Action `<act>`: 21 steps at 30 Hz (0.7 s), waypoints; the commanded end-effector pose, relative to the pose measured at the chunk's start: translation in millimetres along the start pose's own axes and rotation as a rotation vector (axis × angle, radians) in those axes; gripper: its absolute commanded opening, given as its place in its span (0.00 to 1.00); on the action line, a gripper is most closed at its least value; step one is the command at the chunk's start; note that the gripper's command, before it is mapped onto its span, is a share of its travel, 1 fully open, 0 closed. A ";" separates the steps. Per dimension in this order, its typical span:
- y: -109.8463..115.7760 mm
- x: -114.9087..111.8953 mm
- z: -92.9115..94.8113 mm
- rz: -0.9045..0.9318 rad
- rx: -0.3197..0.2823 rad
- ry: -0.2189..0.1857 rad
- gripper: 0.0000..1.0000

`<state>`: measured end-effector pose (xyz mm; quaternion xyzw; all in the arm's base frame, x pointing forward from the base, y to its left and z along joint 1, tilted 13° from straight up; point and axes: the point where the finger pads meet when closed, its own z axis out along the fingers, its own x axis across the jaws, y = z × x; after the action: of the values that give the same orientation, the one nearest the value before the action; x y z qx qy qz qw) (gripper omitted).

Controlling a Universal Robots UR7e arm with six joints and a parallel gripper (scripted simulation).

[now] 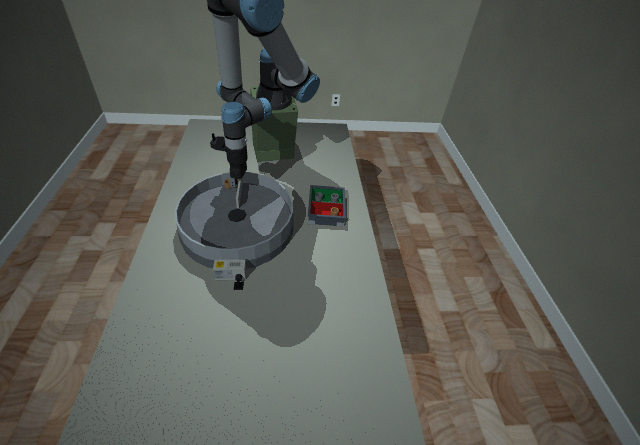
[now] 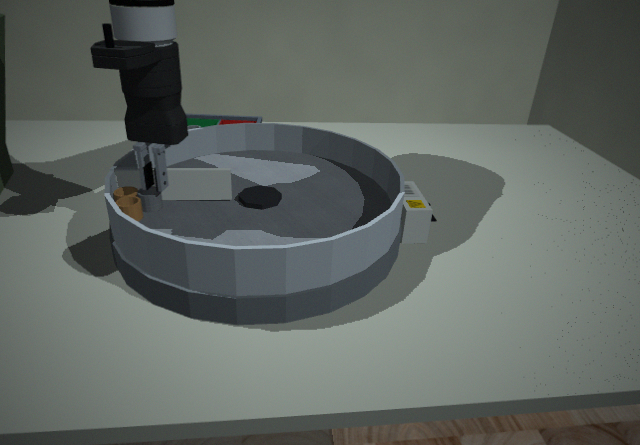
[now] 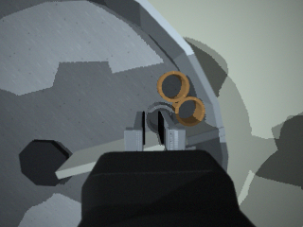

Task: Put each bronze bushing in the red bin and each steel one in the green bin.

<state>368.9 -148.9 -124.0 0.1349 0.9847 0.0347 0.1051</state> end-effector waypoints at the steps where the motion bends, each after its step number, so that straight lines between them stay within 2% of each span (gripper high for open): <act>1: -0.2 -0.4 0.6 0.000 0.001 -0.001 0.40; 21: -0.2 -0.4 14.0 0.000 0.001 -0.001 0.40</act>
<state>371.7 -148.5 -136.4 0.1349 0.9847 0.0346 0.1051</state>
